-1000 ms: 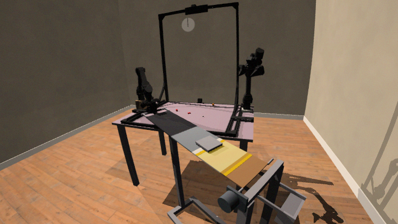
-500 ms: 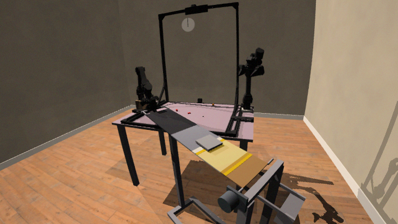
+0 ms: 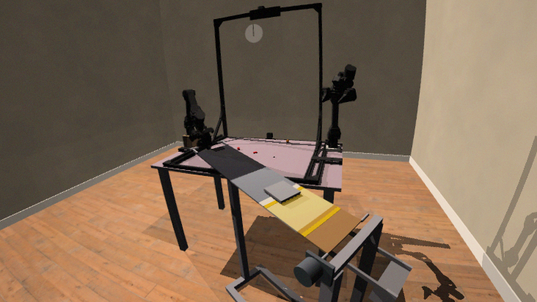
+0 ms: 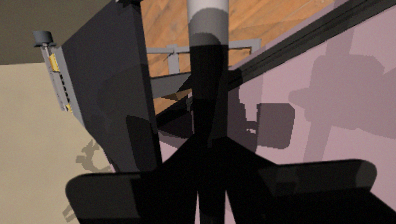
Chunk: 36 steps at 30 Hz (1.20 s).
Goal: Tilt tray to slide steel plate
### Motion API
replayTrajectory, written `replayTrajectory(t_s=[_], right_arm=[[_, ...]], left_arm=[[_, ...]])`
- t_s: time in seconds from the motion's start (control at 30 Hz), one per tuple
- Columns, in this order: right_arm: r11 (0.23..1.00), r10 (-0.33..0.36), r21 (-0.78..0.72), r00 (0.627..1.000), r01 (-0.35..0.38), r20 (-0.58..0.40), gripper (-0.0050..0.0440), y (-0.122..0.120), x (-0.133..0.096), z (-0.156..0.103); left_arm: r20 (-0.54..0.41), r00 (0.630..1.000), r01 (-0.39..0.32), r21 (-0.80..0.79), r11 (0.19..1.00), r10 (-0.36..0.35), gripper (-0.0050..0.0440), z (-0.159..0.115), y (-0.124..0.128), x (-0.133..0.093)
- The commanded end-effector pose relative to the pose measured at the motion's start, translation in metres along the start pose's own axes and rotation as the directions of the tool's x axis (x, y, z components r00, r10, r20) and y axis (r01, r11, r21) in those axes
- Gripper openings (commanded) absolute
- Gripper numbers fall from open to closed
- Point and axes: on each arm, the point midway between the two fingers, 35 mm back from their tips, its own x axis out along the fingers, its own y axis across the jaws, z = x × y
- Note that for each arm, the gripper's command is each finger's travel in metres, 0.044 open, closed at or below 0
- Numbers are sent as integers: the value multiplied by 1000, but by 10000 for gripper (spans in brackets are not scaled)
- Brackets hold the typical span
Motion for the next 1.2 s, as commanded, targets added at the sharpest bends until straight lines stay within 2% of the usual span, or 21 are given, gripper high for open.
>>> replayTrajectory(t_s=[0.0,1.17], right_arm=[[999,46,-1,999,-46,2,0,18,-15,0],[997,80,-1,997,-80,2,0,35,-32,0]], left_arm=[[1,1000,0,3,1000,0,440,0,0,0],[1,1000,0,3,1000,0,440,0,0,0]])
